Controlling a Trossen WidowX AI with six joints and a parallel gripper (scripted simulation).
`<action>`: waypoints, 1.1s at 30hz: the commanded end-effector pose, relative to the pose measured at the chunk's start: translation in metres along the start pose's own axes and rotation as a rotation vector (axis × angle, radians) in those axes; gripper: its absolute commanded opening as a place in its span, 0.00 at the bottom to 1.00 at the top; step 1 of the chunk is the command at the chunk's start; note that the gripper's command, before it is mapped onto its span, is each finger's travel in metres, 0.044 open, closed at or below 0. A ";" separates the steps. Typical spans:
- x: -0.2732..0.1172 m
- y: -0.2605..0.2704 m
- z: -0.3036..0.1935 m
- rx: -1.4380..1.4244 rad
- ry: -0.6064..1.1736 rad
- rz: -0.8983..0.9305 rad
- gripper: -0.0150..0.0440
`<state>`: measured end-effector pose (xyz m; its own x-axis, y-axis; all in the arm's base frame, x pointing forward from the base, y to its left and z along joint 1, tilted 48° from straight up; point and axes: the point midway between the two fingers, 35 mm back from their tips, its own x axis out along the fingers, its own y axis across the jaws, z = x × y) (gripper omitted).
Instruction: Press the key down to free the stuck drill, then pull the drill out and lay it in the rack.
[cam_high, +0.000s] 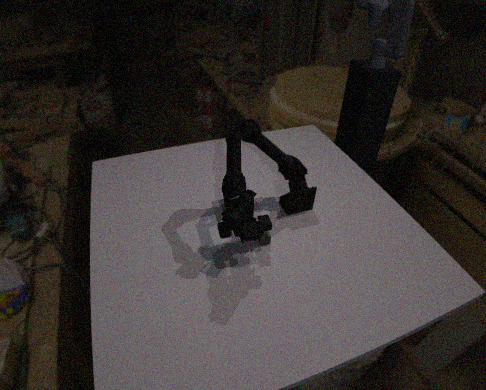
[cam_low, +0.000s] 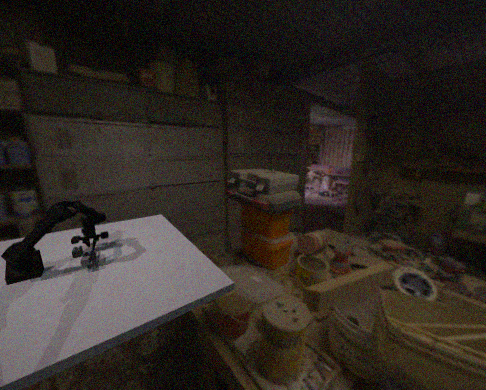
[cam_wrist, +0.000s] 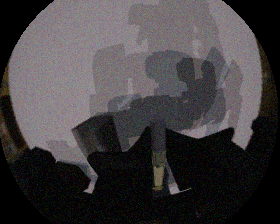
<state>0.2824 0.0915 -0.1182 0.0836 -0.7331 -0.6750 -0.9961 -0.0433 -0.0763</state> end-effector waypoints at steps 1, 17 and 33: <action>-0.002 -0.001 0.007 0.002 -0.004 -0.004 0.25; -0.001 -0.001 0.030 0.003 -0.006 -0.004 0.25; -0.008 0.000 0.026 0.002 -0.006 -0.004 0.25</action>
<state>0.2825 0.1128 -0.1337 0.0866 -0.7306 -0.6773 -0.9959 -0.0450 -0.0788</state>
